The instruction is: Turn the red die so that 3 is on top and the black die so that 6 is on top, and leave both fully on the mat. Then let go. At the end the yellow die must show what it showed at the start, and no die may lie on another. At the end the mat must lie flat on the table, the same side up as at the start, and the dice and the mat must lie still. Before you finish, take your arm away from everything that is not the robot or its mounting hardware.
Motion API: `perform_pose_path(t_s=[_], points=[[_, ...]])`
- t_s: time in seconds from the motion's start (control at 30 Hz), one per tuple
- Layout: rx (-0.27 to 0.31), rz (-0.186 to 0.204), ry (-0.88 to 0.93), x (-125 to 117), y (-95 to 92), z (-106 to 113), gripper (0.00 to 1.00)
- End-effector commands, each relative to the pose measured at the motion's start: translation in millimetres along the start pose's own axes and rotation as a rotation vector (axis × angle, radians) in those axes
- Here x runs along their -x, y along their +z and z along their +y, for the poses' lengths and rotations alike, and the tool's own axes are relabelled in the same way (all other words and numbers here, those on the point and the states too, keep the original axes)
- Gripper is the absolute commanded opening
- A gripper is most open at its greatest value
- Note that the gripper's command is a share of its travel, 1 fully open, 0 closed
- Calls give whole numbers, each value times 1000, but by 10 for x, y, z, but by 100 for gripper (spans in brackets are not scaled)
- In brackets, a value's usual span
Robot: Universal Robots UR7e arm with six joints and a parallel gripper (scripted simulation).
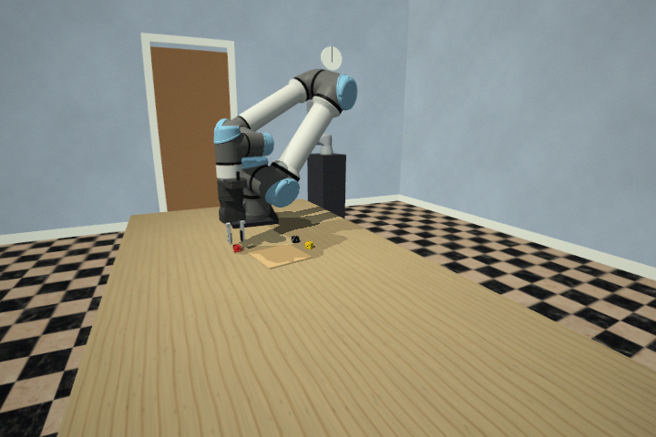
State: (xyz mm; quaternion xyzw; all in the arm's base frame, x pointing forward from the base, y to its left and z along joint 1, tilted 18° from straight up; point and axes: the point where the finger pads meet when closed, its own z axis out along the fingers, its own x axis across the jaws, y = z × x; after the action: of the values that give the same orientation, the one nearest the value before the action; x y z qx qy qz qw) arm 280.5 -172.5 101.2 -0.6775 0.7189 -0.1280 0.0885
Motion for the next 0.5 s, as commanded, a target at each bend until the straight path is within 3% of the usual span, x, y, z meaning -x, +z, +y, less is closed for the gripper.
perform_pose_path(t_s=[0.0, 0.47], points=[[1, -2, -1, 18, 14, 10, 70], [1, -2, -1, 18, 122, 11, 70]])
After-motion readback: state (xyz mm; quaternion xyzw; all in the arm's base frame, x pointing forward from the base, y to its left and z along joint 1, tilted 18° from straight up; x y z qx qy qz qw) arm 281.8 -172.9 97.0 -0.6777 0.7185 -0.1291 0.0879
